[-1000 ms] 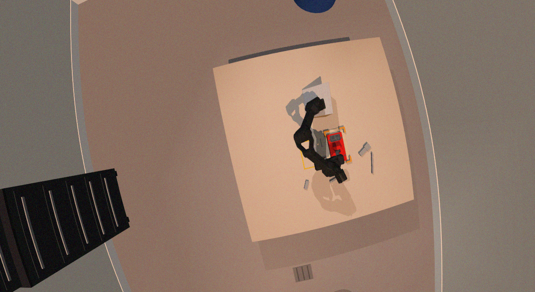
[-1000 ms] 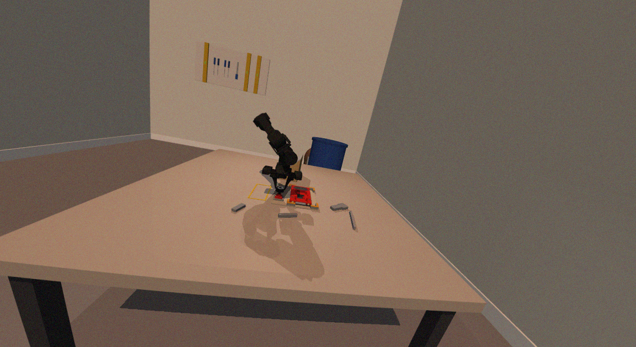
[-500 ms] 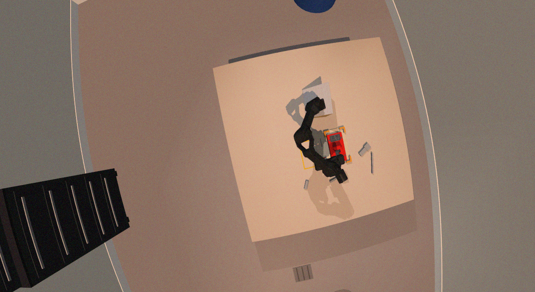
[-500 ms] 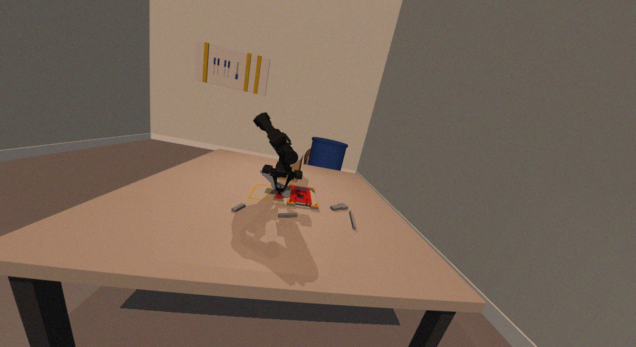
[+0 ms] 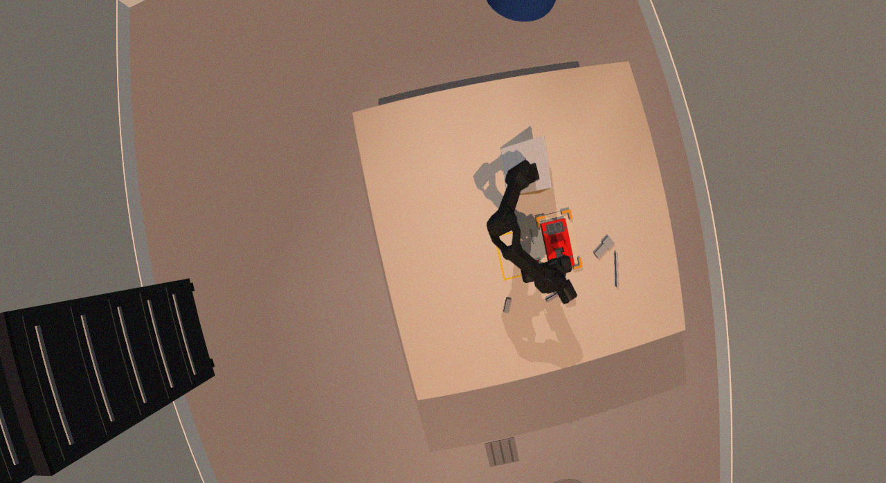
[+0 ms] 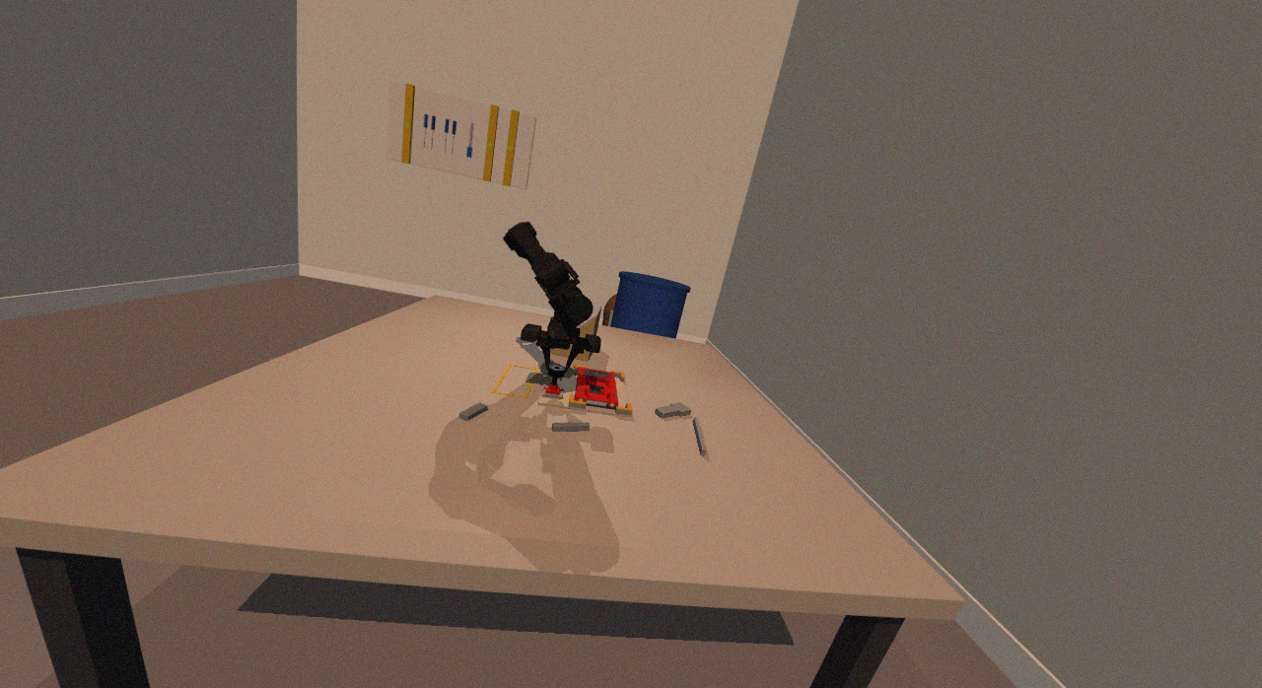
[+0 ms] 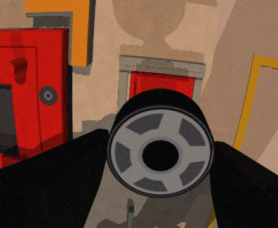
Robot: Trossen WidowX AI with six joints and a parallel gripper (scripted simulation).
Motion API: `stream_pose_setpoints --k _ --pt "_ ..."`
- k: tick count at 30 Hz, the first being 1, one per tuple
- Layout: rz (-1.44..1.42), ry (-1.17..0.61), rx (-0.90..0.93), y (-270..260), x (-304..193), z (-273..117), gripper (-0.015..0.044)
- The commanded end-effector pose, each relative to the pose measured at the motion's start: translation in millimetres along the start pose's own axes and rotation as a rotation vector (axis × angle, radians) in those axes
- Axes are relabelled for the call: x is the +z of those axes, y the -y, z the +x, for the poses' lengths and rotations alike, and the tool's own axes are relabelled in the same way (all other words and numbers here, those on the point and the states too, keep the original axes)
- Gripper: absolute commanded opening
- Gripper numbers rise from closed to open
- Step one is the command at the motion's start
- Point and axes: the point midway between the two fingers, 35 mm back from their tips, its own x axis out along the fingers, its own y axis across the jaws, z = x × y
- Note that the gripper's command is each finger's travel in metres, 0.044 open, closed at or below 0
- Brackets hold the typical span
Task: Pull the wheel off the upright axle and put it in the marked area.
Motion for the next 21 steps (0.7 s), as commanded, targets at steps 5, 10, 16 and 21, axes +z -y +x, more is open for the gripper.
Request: stream_pose_setpoints --k 5,10,16,21 --pt "0.004 -0.001 0.003 -0.3 -0.3 -3.0 0.0" --pt "0.004 -0.001 0.003 -0.3 -0.4 -4.7 0.0" --pt "0.004 -0.001 0.002 -0.2 -0.5 -6.7 0.0" --pt "0.004 -0.001 0.002 -0.2 -0.4 -8.8 0.0"
